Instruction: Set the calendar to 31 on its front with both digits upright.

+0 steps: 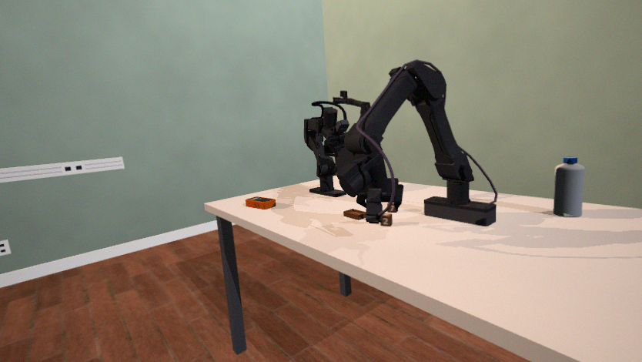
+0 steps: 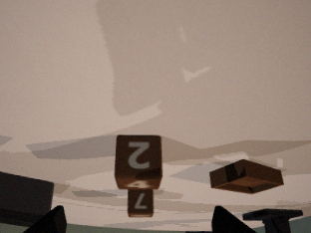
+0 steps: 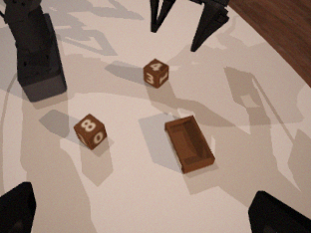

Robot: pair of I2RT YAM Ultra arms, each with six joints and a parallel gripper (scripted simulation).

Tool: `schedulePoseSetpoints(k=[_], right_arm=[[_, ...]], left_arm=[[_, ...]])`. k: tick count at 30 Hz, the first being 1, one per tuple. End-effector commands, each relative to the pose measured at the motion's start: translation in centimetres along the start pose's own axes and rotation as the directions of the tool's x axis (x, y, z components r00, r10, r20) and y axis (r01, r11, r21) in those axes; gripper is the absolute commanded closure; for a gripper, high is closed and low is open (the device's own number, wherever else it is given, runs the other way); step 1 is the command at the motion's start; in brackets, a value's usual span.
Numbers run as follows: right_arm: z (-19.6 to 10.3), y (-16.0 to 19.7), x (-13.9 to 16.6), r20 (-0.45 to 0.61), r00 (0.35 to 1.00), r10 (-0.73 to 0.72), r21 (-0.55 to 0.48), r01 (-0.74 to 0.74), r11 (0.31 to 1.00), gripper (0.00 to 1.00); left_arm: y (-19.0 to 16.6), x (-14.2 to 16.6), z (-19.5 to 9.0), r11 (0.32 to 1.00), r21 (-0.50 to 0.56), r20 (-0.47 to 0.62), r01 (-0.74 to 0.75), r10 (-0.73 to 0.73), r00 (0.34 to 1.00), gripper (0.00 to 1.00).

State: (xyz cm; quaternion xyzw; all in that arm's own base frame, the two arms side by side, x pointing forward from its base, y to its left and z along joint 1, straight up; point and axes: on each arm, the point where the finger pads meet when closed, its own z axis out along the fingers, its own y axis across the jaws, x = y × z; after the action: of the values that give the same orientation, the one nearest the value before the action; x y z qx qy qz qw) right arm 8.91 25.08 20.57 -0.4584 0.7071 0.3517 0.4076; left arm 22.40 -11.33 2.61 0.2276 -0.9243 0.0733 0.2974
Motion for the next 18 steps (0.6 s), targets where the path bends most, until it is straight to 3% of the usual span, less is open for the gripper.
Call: schedulePoseSetpoints(k=[1,2,8,10,18], right_arm=[[-0.7,-0.2,-1.4,0.054,0.999,0.004,0.010,-0.005,1.000,0.00],[-0.7,-0.2,-1.4,0.054,0.999,0.004,0.010,-0.005,1.000,0.00],[-0.7,-0.2,-1.4,0.054,0.999,0.004,0.010,-0.005,1.000,0.00],[-0.7,-0.2,-1.4,0.054,0.999,0.004,0.010,-0.005,1.000,0.00],[-0.7,-0.2,-1.4,0.054,0.999,0.004,0.010,-0.005,1.000,0.00]], left_arm=[[-0.3,-0.4,-0.3,0.996,-0.017,0.043,-0.087,0.088,0.995,0.34],[-0.4,-0.6,-0.5,0.991,-0.021,0.070,-0.136,0.137,0.988,0.45],[-0.4,-0.2,0.4,0.899,-0.124,0.154,-0.419,0.435,0.887,0.45],[-0.4,-0.2,0.4,0.899,-0.124,0.154,-0.419,0.435,0.887,0.45],[-0.9,0.4,0.8,0.691,-0.275,0.200,-0.669,0.722,0.663,0.45]])
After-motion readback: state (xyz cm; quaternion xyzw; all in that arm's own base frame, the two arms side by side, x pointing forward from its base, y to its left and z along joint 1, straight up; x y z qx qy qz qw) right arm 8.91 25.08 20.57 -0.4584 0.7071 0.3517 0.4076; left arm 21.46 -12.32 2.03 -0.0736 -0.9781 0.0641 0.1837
